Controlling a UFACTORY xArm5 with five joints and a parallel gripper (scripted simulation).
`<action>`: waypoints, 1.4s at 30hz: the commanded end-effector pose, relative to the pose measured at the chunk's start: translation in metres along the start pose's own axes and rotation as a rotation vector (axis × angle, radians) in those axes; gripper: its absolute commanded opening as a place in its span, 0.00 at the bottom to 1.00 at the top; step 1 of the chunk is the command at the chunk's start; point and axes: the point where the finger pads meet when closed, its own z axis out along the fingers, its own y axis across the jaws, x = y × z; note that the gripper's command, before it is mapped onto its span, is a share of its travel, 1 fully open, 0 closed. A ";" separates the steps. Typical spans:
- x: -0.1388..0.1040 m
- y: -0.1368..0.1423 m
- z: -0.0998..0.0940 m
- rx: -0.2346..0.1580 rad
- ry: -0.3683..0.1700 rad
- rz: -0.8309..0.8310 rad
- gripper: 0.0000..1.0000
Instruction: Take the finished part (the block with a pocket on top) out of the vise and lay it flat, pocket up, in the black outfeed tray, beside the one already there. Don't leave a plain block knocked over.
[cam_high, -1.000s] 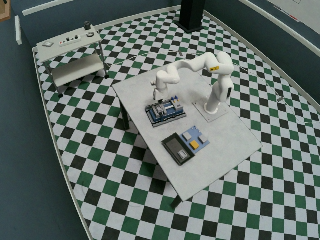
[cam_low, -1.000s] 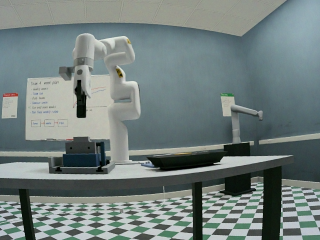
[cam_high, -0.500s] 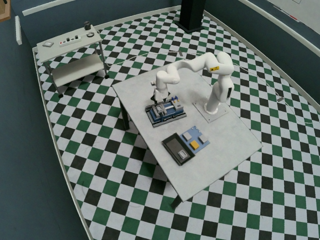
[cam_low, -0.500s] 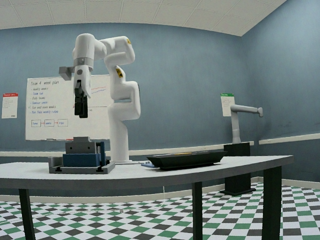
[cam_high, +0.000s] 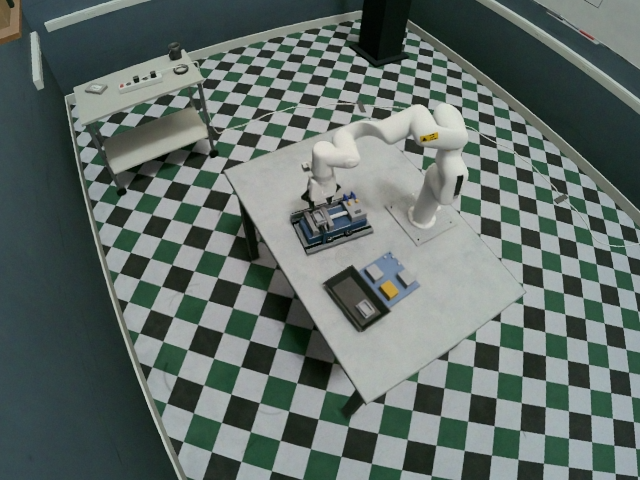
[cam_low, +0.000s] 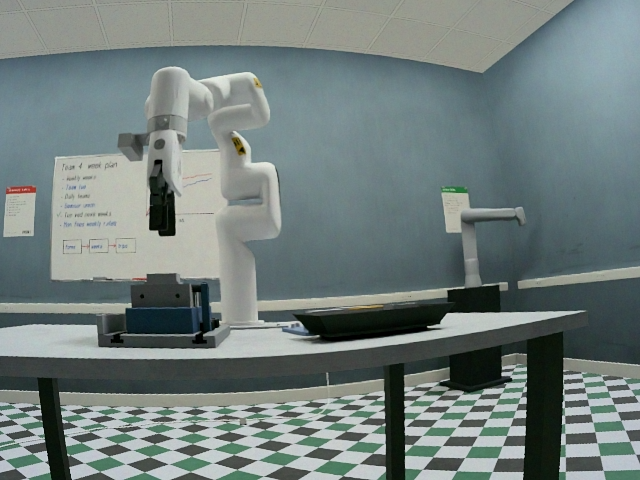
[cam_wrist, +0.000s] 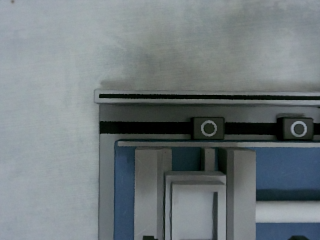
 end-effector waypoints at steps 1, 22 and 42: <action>0.000 -0.001 -0.002 0.005 0.001 0.000 0.69; 0.000 -0.001 0.006 0.005 0.001 0.000 0.69; 0.000 -0.002 0.037 0.005 0.001 0.000 0.69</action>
